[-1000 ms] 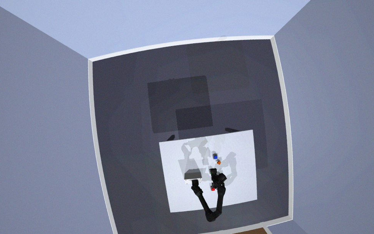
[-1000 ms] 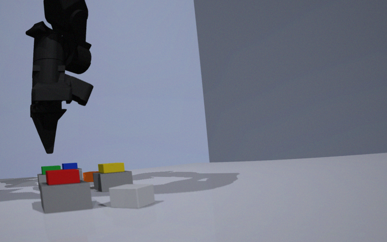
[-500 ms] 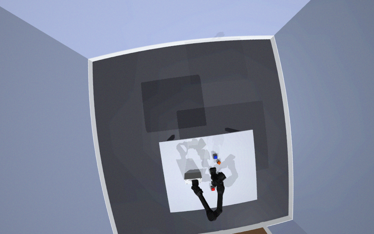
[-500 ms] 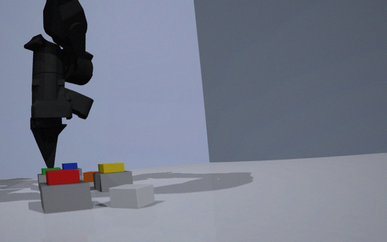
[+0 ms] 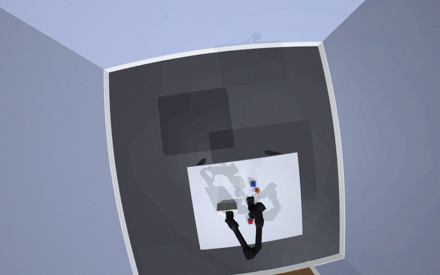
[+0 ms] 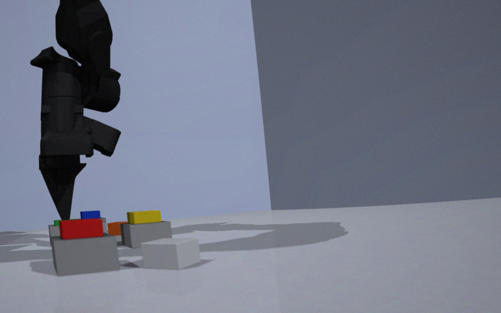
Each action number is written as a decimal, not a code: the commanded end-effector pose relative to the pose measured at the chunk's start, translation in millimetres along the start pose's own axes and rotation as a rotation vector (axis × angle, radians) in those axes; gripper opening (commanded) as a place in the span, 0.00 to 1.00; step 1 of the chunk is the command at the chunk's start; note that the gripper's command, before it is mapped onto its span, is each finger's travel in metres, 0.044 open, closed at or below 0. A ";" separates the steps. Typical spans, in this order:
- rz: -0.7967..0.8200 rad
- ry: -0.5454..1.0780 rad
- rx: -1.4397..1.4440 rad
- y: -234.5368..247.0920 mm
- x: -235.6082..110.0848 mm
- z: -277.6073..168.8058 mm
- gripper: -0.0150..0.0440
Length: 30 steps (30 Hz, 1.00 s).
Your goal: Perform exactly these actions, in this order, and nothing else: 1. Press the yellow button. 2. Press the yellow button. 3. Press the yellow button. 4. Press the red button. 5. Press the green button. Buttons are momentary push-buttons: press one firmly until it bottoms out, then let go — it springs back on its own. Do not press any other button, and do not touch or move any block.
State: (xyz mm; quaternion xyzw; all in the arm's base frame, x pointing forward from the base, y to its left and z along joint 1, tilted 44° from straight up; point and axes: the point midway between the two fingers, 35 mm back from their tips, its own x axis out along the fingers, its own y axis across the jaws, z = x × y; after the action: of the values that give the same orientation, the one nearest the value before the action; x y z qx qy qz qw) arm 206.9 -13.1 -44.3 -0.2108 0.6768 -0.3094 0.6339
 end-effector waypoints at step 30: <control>0.013 -0.007 -0.001 161.1 -97.7 35.8 0.93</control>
State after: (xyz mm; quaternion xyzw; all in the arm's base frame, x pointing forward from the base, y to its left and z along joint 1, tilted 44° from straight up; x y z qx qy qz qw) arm 270.7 150.6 -76.8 -0.2094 0.6736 -0.2998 0.6423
